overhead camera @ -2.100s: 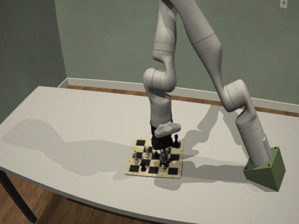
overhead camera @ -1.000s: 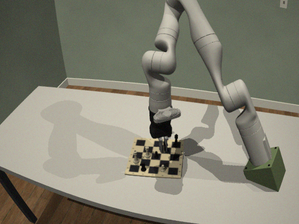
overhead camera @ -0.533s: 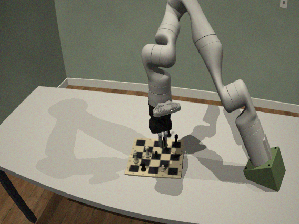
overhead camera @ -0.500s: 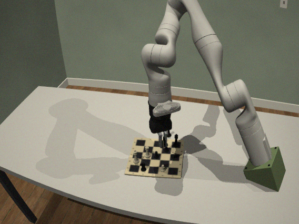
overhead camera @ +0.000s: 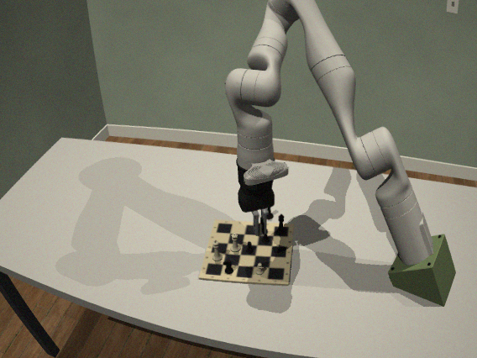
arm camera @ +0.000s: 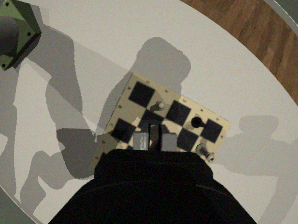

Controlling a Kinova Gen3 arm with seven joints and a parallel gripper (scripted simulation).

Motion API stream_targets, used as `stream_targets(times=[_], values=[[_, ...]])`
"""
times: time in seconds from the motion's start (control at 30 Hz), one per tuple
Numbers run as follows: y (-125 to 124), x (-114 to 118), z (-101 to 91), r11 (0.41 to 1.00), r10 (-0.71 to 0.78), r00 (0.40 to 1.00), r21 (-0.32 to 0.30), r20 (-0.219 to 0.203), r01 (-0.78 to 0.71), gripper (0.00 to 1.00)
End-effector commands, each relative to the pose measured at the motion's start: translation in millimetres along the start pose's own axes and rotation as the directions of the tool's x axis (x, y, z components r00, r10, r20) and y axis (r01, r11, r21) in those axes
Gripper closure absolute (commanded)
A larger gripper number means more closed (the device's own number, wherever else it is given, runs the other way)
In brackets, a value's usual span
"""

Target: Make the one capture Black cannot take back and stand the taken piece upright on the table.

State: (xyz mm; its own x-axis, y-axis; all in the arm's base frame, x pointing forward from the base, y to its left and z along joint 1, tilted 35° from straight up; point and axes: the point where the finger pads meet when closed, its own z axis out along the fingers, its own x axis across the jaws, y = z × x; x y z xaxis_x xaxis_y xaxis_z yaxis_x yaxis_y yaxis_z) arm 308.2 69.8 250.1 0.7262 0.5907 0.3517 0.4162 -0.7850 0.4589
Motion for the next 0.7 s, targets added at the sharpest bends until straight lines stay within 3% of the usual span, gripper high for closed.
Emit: stream_targets(times=[0.0, 0.67], values=[[0.0, -1.1, -1.4, 1.0, 0.0, 1.0, 0.002, 0.005, 0.0, 1.0], [0.1, -0.2, -1.8, 1.0, 0.021, 1.0, 0.002, 0.004, -0.021, 1.0]])
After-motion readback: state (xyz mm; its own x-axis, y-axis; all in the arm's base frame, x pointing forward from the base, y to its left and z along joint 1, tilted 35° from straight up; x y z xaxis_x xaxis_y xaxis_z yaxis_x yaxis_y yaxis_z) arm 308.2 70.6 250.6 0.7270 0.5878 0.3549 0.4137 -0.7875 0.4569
